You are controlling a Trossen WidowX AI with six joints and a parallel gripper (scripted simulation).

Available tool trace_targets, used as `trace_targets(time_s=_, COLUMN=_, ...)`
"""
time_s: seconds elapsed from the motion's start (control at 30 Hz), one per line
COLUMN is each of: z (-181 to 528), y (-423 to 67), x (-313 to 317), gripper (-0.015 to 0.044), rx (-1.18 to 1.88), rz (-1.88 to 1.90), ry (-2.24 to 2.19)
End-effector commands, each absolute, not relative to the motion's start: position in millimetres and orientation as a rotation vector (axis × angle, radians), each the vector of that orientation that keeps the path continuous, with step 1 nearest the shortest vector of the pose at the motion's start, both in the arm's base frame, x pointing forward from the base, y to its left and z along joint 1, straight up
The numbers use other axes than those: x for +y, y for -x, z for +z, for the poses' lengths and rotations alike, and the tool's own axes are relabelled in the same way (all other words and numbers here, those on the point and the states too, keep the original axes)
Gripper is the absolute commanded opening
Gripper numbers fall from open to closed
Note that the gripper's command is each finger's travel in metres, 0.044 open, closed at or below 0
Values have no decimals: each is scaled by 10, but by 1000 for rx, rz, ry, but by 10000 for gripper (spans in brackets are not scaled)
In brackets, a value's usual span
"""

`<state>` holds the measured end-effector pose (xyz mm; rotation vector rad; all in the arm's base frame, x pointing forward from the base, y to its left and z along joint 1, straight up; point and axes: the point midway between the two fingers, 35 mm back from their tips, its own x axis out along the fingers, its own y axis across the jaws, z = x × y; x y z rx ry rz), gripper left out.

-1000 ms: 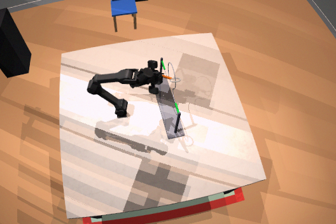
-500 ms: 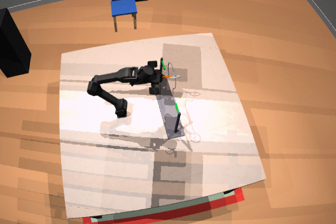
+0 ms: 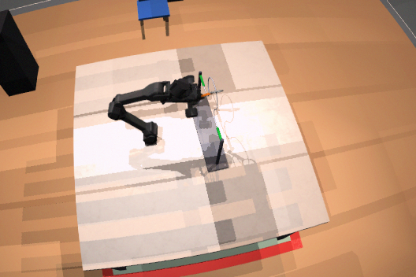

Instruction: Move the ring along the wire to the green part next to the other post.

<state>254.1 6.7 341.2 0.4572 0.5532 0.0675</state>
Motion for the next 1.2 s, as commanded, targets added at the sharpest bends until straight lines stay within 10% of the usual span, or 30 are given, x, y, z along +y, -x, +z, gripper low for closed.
trace_targets(time_s=0.0, z=3410, y=-2536, x=54, gripper=-150, rx=548, rz=55, ry=-403)
trace_targets(time_s=1.17, z=3362, y=-2545, x=-128, gripper=-150, rx=509, rz=-76, ry=49)
